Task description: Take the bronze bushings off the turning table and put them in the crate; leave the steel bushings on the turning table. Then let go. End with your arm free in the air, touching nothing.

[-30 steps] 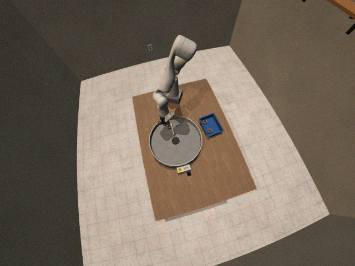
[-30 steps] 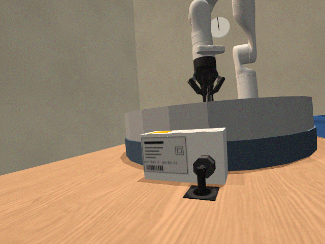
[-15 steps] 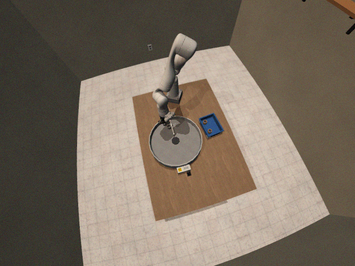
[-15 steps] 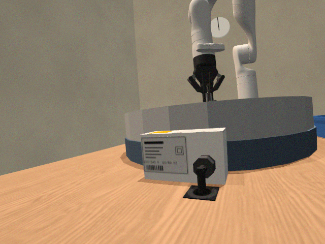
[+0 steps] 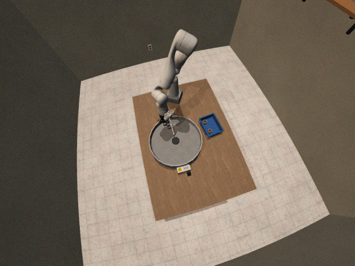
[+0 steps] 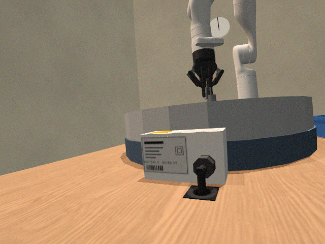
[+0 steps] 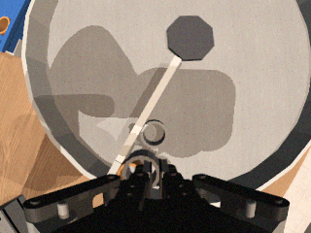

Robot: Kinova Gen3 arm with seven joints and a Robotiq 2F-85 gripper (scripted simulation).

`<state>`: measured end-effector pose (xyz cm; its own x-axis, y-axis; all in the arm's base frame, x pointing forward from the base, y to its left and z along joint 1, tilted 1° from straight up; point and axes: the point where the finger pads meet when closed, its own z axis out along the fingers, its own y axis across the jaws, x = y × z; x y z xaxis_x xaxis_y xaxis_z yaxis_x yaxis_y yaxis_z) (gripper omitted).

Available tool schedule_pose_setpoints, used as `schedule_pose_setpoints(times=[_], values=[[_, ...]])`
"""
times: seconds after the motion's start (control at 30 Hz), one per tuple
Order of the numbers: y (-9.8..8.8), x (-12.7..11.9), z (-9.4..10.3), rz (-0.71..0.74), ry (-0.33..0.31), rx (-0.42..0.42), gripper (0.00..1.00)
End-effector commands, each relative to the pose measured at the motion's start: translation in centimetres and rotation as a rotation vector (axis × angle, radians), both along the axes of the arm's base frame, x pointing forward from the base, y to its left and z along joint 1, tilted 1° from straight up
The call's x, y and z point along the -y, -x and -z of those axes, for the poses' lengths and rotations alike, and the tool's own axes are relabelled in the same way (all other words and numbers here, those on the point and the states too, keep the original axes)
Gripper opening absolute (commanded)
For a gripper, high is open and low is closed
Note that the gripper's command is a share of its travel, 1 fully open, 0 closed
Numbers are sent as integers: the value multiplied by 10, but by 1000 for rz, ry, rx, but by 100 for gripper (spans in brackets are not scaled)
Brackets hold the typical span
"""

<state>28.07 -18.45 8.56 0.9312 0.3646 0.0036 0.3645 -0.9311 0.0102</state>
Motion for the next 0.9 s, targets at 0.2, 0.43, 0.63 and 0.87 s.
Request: schedule_pose_setpoints(times=[0.2, 0.43, 0.63, 0.87], values=[[-1, 0, -13, -2, 0, 3, 0], [-1, 0, -20, -2, 1, 3, 0], [-1, 0, -20, -2, 1, 3, 0], [-53, 0, -21, -2, 1, 3, 0]])
